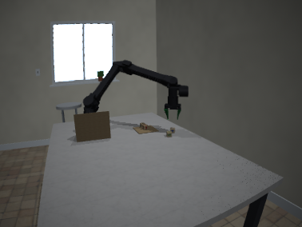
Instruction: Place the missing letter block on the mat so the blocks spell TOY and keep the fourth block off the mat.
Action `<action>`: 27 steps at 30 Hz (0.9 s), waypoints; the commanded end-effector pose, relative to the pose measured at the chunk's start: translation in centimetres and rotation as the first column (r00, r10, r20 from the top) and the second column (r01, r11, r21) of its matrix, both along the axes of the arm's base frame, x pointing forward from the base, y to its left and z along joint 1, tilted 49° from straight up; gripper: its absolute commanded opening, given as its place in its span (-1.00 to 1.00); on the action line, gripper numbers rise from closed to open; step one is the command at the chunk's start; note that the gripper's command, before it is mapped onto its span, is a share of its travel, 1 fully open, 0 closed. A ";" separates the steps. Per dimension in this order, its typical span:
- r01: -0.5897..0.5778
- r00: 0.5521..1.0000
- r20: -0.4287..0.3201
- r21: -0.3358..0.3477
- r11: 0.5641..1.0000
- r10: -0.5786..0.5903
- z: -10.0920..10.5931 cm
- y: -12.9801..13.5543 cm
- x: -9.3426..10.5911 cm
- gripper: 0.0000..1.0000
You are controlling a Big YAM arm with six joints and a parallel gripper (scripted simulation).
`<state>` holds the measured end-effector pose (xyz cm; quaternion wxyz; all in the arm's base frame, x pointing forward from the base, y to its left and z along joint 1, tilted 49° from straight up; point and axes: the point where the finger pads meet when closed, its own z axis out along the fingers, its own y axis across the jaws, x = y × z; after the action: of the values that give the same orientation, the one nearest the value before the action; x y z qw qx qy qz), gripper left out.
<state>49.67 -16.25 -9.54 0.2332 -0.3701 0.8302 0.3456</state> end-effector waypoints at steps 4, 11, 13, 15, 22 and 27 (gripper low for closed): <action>-0.007 0.999 0.039 -0.019 1.000 0.007 0.5 -0.2 1.9 0.26; -0.004 1.000 0.009 -0.001 1.000 0.004 -0.5 1.1 0.7 0.26; -0.004 1.000 0.003 0.002 1.000 0.004 -1.0 1.4 0.6 0.26; -0.004 1.000 0.006 0.001 1.000 0.004 -1.0 1.5 0.7 0.26; -0.004 1.000 0.008 0.000 1.000 0.004 -1.4 2.1 0.8 0.26; -0.004 1.000 0.002 0.003 1.000 0.004 -2.3 2.8 0.8 0.26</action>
<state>50.03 -14.53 -11.23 0.2354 -0.3722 0.8288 0.3451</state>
